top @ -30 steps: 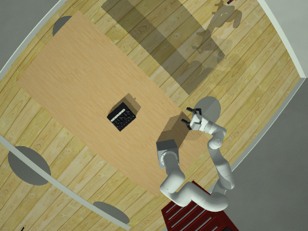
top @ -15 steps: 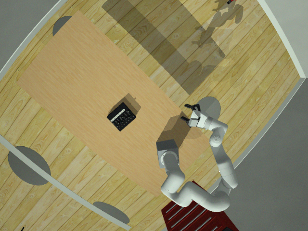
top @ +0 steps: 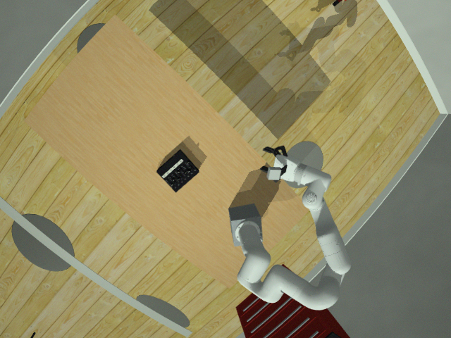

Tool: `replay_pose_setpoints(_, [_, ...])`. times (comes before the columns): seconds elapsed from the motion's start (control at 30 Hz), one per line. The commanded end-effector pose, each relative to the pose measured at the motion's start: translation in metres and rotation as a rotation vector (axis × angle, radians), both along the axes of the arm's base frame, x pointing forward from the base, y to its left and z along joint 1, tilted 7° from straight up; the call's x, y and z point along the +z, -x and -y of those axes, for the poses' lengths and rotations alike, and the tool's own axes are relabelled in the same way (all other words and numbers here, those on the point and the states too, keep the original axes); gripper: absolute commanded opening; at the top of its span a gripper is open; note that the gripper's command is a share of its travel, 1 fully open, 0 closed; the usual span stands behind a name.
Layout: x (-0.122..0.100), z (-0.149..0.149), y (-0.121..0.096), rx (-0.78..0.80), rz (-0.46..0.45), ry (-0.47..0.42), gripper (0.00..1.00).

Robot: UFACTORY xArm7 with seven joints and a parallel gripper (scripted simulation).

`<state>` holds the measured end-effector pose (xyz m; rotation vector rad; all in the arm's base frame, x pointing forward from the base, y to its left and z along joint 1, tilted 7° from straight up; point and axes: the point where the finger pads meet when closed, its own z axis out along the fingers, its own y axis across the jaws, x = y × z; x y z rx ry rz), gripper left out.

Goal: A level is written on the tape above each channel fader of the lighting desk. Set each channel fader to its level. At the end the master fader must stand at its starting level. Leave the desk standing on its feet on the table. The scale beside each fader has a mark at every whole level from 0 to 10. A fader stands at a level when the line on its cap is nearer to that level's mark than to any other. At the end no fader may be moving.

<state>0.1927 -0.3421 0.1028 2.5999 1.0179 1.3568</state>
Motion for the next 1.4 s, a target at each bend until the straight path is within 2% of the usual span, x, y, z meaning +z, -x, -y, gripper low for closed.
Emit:
replay_pose_setpoints(0.0, [0.002, 0.002, -0.002, 0.003, -0.008, 0.004, 1.0])
replay_pose_setpoints(0.1, [0.002, 0.002, -0.002, 0.003, -0.008, 0.004, 1.0])
replay_pose_setpoints(0.17, [0.021, -0.01, -0.053, 0.096, -0.128, 0.077, 1.0])
replay_pose_setpoints(0.77, [0.021, -0.01, -0.053, 0.096, -0.128, 0.077, 1.0])
replay_pose_setpoints(0.83, [0.032, -0.039, -0.108, 0.196, -0.237, 0.157, 1.0])
replay_pose_setpoints(1.37, [0.032, -0.039, -0.109, 0.196, -0.237, 0.157, 1.0])
